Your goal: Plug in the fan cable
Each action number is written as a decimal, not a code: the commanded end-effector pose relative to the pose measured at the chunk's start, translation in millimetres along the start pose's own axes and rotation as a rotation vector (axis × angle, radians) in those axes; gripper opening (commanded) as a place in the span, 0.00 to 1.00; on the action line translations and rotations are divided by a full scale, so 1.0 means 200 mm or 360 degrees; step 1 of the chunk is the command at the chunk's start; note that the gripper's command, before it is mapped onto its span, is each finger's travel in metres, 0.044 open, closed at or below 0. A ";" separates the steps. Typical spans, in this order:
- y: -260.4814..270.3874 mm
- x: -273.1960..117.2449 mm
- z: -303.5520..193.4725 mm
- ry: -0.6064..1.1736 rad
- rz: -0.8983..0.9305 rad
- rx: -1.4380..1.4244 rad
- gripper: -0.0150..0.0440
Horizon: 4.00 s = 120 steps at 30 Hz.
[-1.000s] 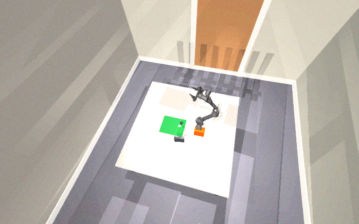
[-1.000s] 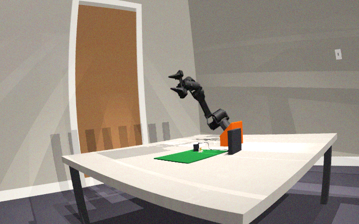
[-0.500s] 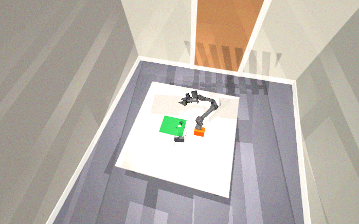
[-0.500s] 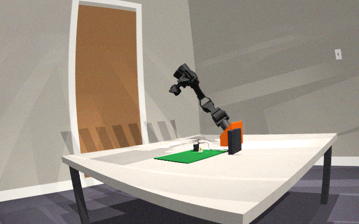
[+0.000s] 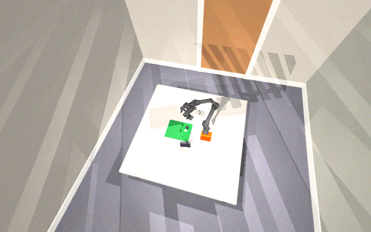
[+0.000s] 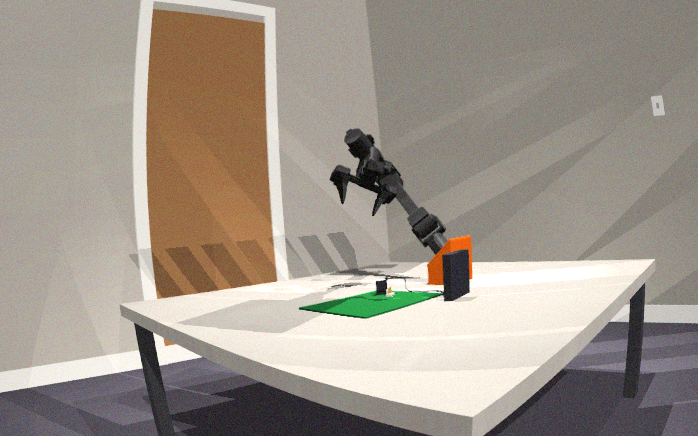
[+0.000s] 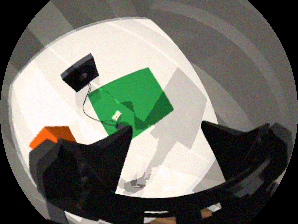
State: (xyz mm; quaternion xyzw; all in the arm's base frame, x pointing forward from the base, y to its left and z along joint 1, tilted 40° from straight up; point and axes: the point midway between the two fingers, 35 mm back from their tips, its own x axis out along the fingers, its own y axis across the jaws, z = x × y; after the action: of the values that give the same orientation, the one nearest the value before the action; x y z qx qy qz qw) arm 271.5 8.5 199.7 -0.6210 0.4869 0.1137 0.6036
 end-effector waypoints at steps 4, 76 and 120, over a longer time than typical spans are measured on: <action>0.29 0.25 -0.07 0.0145 0.0950 -0.1821 1.00; 0.61 0.87 -0.38 0.0133 0.1028 -0.1934 0.64; 0.54 0.70 -0.20 0.0482 0.0856 -0.0744 0.25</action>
State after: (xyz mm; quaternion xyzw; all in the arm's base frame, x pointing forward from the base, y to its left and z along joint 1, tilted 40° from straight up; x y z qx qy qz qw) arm 242.4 -70.8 40.7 -0.6150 0.6651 0.3109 0.2879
